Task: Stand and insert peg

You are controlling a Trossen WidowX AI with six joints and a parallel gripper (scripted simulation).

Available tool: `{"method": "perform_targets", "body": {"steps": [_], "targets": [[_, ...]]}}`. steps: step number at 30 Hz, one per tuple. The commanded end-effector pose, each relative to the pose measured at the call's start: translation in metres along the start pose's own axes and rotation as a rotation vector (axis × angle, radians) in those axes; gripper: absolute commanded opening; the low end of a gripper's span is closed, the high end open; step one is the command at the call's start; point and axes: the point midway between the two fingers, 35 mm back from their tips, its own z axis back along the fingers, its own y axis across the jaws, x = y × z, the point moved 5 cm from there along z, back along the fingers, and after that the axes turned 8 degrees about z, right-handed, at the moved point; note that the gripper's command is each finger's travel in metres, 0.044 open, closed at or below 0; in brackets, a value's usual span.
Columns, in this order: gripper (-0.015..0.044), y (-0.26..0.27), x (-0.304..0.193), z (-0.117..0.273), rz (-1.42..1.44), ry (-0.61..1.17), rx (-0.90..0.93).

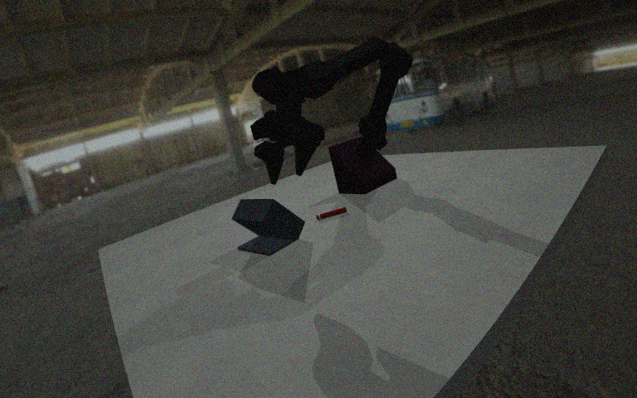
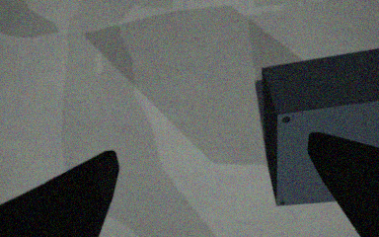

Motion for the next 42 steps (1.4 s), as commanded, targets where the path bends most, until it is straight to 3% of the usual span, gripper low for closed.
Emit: {"method": "perform_targets", "body": {"steps": [1,21,42], "targets": [[0.0440,-0.015,-0.018,-0.001,-0.088,0.063,-0.054],[0.0440,-0.054,-0.119,0.009,-0.565,0.468,-0.259],[0.0440,-0.058,-0.131,-0.014,-0.569,0.472,-0.263]]}}
